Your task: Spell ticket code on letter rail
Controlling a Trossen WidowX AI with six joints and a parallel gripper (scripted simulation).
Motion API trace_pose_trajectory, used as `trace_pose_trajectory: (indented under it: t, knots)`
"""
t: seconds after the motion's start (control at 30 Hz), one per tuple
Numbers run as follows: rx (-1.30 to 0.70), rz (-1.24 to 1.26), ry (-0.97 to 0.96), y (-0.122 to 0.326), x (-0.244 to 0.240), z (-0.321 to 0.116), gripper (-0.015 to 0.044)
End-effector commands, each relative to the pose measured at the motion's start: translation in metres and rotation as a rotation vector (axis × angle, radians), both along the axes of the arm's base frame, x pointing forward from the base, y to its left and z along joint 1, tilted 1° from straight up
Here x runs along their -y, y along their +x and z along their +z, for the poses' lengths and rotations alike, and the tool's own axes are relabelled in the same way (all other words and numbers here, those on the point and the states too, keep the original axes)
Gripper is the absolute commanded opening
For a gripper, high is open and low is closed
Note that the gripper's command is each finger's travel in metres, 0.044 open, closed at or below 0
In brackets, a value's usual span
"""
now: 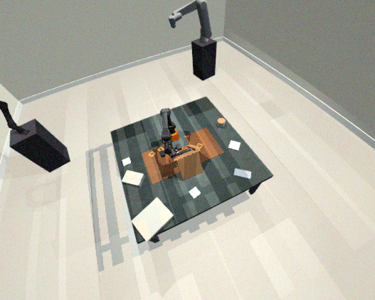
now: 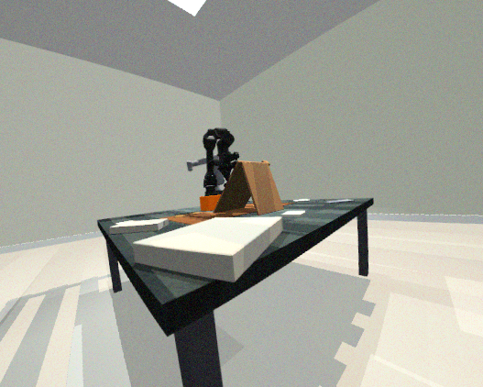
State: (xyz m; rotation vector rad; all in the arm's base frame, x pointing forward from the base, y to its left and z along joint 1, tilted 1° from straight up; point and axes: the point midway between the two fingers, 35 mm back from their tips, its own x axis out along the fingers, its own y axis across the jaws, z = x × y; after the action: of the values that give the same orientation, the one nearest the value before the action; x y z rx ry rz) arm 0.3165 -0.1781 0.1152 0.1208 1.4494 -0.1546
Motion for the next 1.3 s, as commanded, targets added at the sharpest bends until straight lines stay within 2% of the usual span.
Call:
trace_pose_trajectory:
  t: [0.0, 0.73, 1.27]
  knots:
    - [-0.001, -0.004, -0.002, 0.0, -0.001, 0.0, 0.0]
    - [-0.001, -0.004, -0.001, 0.002, -0.008, 0.0, 0.0]
    - [-0.002, -0.004, -0.001, -0.016, -0.009, 0.017, 0.0]
